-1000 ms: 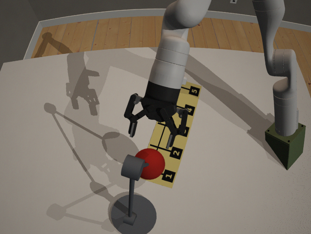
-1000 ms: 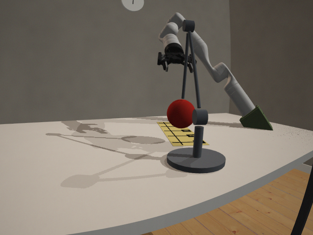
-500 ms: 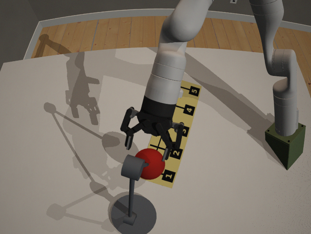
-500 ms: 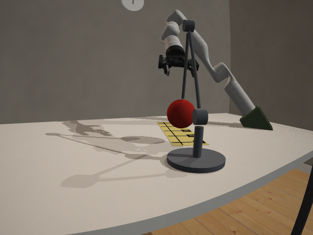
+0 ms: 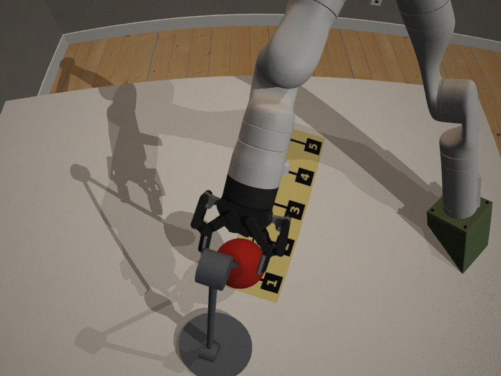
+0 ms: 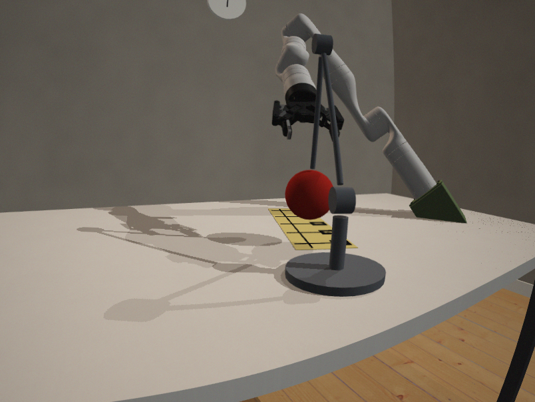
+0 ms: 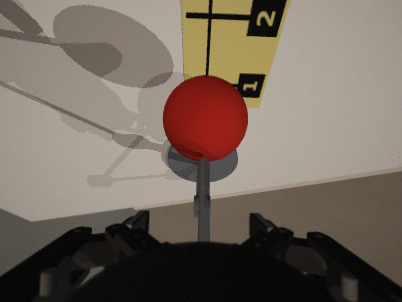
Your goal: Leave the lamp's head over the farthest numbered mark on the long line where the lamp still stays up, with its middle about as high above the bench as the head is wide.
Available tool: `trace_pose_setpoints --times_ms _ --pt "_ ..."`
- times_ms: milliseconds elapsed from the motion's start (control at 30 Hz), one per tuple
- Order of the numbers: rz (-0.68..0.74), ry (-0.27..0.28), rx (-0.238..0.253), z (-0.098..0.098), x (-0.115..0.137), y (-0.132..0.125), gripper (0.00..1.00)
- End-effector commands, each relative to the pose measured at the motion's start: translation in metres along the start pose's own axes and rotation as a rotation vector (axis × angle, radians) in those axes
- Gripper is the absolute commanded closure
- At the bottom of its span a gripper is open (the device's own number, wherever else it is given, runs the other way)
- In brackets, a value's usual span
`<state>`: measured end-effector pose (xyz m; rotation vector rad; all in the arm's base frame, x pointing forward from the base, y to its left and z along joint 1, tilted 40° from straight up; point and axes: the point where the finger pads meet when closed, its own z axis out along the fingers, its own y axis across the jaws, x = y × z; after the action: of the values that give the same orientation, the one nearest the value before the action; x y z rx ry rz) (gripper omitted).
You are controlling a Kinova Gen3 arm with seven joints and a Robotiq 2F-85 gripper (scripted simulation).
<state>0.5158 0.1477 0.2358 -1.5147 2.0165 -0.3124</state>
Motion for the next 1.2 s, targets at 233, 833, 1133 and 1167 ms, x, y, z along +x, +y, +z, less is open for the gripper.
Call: trace_pose_setpoints --times_ms 233,833,1133,1167 --pt "-0.002 0.019 -0.010 0.0086 0.0046 0.0035 0.00" --pt "-0.001 0.019 -0.009 0.0088 0.0048 0.0032 1.00" --pt "-0.001 0.019 -0.009 0.0087 0.0048 0.0033 1.00" --pt "-0.001 0.019 -0.010 0.0087 0.0048 0.0033 1.00"
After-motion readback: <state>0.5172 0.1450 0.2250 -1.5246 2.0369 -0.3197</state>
